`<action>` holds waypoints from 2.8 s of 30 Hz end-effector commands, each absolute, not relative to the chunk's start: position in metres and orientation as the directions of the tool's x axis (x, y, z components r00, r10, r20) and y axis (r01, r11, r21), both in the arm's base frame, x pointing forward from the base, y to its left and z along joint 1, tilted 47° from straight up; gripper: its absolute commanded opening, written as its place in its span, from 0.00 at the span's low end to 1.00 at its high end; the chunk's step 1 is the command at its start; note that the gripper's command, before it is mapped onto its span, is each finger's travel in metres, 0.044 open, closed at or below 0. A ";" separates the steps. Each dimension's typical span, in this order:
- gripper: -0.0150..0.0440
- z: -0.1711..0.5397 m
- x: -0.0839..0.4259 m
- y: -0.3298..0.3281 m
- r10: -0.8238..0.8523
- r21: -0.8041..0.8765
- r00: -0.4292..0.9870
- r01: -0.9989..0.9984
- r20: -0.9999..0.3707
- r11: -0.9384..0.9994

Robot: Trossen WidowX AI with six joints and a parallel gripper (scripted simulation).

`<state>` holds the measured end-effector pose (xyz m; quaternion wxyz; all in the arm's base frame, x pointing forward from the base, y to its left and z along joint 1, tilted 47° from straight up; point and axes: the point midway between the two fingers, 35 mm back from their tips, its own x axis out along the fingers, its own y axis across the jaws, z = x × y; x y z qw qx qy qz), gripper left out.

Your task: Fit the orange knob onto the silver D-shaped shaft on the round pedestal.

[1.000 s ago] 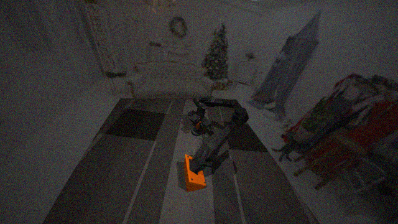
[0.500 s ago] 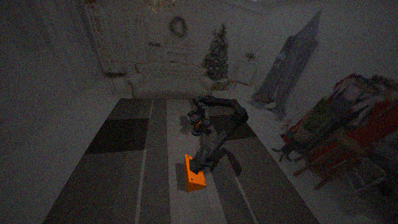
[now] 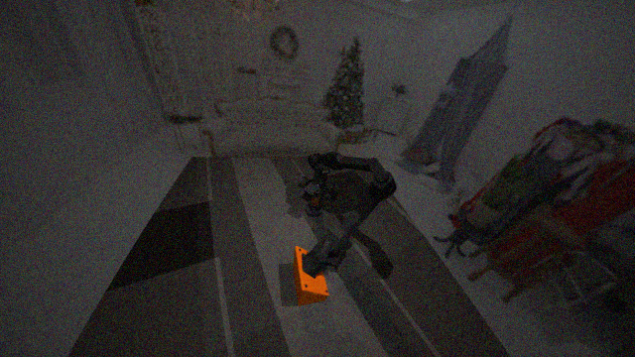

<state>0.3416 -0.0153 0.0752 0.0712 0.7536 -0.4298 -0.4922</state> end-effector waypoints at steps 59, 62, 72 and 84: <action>0.25 0.077 0.342 -0.013 -0.717 0.625 0.150 -0.393 -0.681 -0.675; 0.25 0.077 0.342 -0.013 -0.717 0.644 0.150 -0.344 -0.681 -0.683; 0.25 0.077 0.343 -0.013 -0.717 0.690 0.150 -0.196 -0.681 -0.696; 0.25 0.075 0.342 -0.017 -0.717 0.691 0.150 -0.196 -0.681 -0.696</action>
